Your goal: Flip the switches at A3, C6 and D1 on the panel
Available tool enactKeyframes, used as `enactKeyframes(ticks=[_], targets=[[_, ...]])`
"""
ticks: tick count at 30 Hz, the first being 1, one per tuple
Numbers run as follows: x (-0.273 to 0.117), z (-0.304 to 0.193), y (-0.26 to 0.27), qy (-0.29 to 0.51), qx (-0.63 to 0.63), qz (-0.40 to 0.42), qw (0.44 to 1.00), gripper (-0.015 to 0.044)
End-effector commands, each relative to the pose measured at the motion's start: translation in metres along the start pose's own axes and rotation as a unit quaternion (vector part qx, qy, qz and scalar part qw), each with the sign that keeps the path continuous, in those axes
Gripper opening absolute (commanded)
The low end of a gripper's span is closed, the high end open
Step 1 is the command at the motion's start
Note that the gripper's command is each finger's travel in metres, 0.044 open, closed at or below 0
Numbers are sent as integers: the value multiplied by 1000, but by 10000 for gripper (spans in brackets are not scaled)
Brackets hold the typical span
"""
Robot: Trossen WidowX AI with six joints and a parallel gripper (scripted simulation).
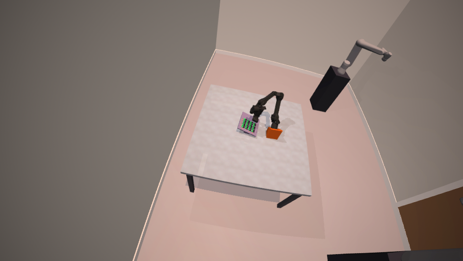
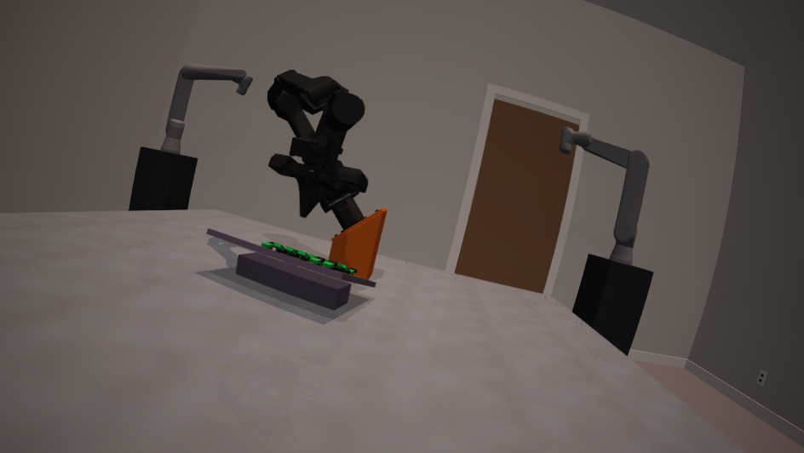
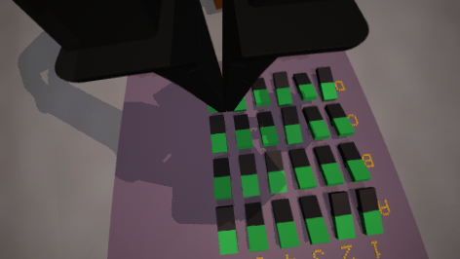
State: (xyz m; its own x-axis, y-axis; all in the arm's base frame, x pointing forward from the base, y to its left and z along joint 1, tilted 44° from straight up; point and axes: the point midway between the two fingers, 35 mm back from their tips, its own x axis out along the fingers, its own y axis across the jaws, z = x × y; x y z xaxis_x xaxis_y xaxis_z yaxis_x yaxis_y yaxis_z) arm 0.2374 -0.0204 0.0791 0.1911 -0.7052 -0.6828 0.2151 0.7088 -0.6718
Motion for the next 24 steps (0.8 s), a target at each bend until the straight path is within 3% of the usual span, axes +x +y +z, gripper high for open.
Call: enactKeyframes(ticks=[1,7,11,15,24], targets=[[-2,-17,44,4,-9,8,1000,0],[-1,-58,100,3,-7,1,1000,0],[1,-59,101,2,-7,1,1000,0],[32,-60,101,-10,-7,0,1000,0],[44,-60,100,-11,-7,0,1000,0]])
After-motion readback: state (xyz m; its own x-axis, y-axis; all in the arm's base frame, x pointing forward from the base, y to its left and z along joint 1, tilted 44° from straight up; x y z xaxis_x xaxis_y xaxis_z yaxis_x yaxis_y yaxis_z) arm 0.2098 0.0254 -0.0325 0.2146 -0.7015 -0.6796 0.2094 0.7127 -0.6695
